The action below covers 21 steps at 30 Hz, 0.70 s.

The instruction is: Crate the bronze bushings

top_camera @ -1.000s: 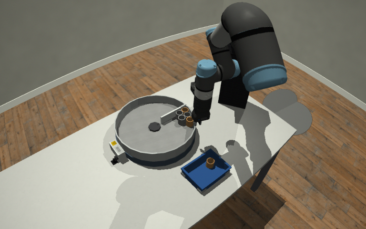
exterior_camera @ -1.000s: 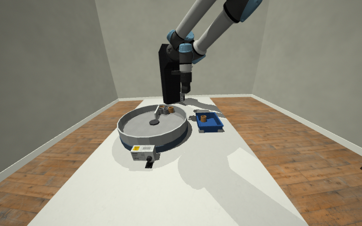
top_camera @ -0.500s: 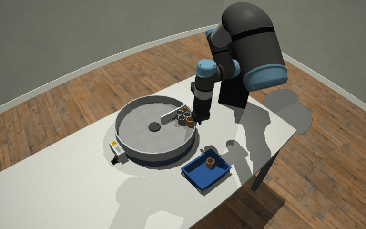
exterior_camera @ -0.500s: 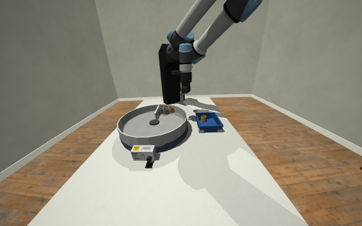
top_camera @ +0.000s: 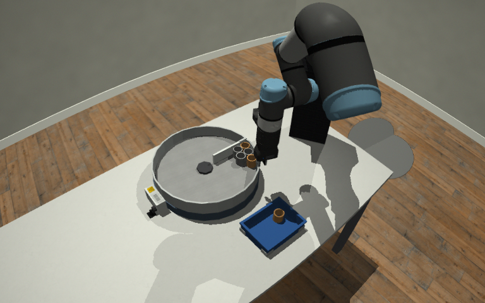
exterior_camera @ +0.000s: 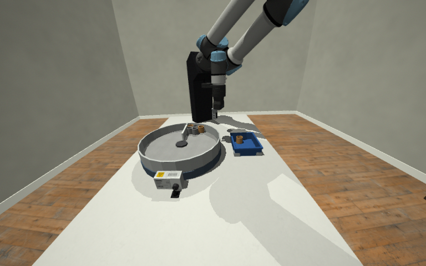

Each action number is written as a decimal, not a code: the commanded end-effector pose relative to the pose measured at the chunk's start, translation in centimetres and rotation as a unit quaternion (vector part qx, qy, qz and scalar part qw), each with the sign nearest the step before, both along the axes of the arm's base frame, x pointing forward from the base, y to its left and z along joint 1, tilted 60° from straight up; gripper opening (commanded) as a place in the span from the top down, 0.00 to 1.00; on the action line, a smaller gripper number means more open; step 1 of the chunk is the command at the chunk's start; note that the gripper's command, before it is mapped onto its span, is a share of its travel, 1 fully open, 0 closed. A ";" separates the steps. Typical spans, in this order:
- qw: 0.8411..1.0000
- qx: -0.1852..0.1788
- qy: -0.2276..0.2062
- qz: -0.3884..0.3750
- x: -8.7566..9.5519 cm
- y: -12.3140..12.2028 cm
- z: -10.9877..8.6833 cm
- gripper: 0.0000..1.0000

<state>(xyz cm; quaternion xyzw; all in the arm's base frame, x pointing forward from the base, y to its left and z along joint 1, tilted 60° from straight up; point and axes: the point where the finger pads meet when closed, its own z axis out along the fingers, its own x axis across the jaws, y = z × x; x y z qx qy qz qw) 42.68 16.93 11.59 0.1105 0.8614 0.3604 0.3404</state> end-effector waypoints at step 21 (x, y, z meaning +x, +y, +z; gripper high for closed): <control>0.992 0.083 0.069 -0.064 -0.8 -0.9 1.7 0.55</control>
